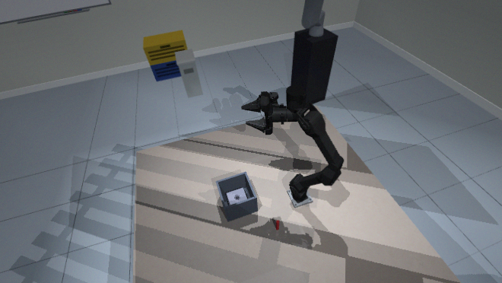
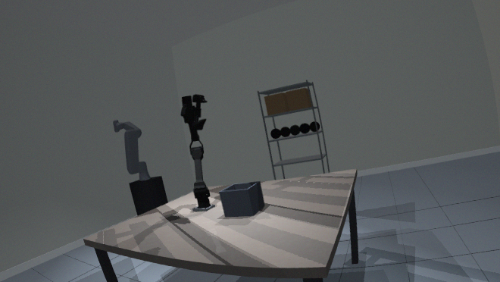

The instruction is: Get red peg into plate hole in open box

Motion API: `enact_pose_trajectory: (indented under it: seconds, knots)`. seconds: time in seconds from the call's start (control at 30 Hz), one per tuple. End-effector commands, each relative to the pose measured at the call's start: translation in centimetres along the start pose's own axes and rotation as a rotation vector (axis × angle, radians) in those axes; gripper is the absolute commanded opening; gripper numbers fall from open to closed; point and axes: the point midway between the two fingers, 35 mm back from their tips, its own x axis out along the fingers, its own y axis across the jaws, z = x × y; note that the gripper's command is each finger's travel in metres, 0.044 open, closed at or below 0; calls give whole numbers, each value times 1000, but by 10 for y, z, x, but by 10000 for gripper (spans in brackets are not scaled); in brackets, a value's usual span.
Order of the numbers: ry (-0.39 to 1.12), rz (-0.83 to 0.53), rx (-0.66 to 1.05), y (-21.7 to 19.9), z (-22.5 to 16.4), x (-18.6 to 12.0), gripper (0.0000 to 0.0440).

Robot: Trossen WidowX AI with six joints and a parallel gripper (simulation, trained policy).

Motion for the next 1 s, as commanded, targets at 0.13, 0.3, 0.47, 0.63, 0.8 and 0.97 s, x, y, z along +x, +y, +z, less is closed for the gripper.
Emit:
enact_pose_trajectory:
  seconds: [0.13, 0.3, 0.47, 0.63, 0.8, 0.97]
  knots:
    - [124, -135, 174, -36, -14, 33, 440]
    - [203, -224, 260, -57, -32, 49, 440]
    - [277, -317, 330, -77, -52, 62, 440]
    - [345, -414, 384, -96, -75, 72, 440]
    - [407, -514, 422, -116, -100, 78, 440]
    - [463, -615, 444, -135, -125, 80, 440]
